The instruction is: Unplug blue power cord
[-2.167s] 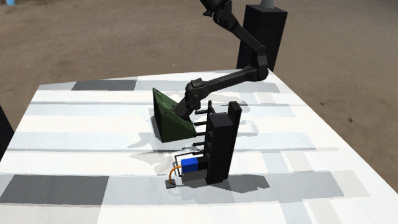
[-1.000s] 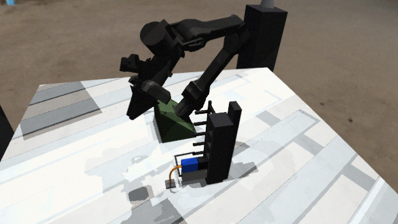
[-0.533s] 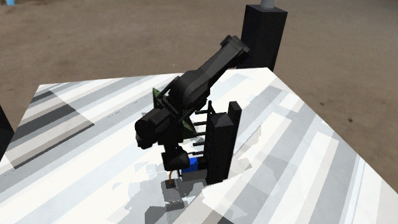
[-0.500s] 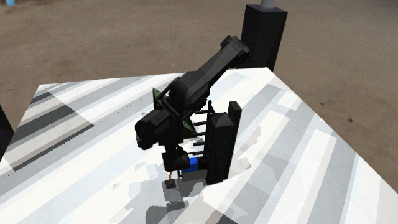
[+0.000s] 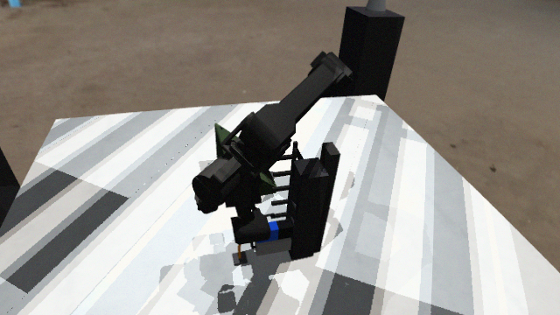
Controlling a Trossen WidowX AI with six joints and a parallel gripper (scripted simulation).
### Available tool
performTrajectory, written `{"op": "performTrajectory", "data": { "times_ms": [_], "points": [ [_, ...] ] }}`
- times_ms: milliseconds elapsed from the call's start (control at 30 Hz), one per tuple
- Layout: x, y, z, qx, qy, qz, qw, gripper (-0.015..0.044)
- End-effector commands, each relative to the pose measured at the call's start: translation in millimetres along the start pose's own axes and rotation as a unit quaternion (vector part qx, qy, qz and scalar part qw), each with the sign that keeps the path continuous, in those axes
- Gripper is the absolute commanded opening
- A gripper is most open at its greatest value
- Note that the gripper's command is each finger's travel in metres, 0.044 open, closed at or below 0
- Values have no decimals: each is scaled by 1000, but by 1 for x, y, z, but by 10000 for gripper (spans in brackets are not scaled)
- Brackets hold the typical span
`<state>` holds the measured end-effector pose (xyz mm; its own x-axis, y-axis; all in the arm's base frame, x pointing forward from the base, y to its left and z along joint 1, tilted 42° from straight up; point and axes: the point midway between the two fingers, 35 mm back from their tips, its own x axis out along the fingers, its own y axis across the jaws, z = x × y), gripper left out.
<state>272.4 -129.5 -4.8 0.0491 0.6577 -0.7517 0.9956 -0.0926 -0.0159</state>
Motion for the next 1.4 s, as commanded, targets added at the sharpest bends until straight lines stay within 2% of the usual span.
{"op": "performTrajectory", "data": {
  "times_ms": [0,600,1333,1367],
  "points": [
    [1,0,-9,0,2,-1,1000,160],
    [1,0,-37,0,3,-1,1000,160],
    [13,0,-37,0,3,-1,1000,160],
    [10,1,-37,-2,1,0,1000,134]
  ]
}}
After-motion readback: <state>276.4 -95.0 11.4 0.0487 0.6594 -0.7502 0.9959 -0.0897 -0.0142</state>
